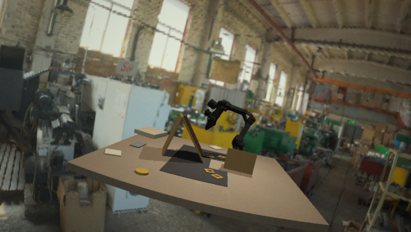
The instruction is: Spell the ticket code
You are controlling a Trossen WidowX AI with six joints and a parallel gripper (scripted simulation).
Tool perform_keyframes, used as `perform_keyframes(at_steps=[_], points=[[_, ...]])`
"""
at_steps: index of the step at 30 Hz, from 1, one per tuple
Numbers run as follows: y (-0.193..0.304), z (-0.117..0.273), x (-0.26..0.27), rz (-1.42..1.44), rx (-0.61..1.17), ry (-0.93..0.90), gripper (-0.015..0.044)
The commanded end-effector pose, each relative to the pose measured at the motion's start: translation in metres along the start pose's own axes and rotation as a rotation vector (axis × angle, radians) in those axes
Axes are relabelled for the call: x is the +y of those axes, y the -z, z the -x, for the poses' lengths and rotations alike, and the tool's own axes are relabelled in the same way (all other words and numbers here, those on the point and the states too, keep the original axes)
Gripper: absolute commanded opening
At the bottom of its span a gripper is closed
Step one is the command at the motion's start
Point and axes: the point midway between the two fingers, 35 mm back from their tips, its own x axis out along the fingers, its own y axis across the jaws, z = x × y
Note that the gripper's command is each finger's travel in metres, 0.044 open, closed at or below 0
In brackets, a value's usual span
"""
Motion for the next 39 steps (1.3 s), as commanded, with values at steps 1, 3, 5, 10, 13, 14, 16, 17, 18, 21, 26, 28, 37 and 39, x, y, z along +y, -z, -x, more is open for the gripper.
perform_keyframes(at_steps=[1, 3, 5, 10, 13, 14, 16, 17, 18, 21, 26, 28, 37, 39], points=[[0.029, -0.044, -0.025, -0.919, 0.063, 0.165, 0.034], [0.034, -0.05, -0.028, -1.061, 0.06, 0.193, 0.034], [0.039, -0.055, -0.031, -1.203, 0.054, 0.222, 0.034], [0.053, -0.068, -0.039, -1.558, 0.026, 0.303, 0.034], [0.062, -0.075, -0.042, -1.762, -0.002, 0.35, 0.034], [0.066, -0.077, -0.043, -1.83, -0.013, 0.366, 0.034], [0.072, -0.081, -0.045, -1.964, -0.038, 0.398, 0.034], [0.075, -0.083, -0.046, -2.031, -0.052, 0.414, 0.034], [0.079, -0.085, -0.047, -2.097, -0.067, 0.43, 0.034], [0.09, -0.091, -0.051, -2.301, -0.122, 0.482, 0.034], [0.107, -0.099, -0.056, -2.636, -0.241, 0.56, 0.034], [0.112, -0.101, -0.058, -2.767, -0.297, 0.586, 0.034], [0.114, -0.102, -0.059, -2.819, -0.322, 0.597, 0.034], [0.114, -0.102, -0.059, -2.819, -0.322, 0.597, 0.034]])
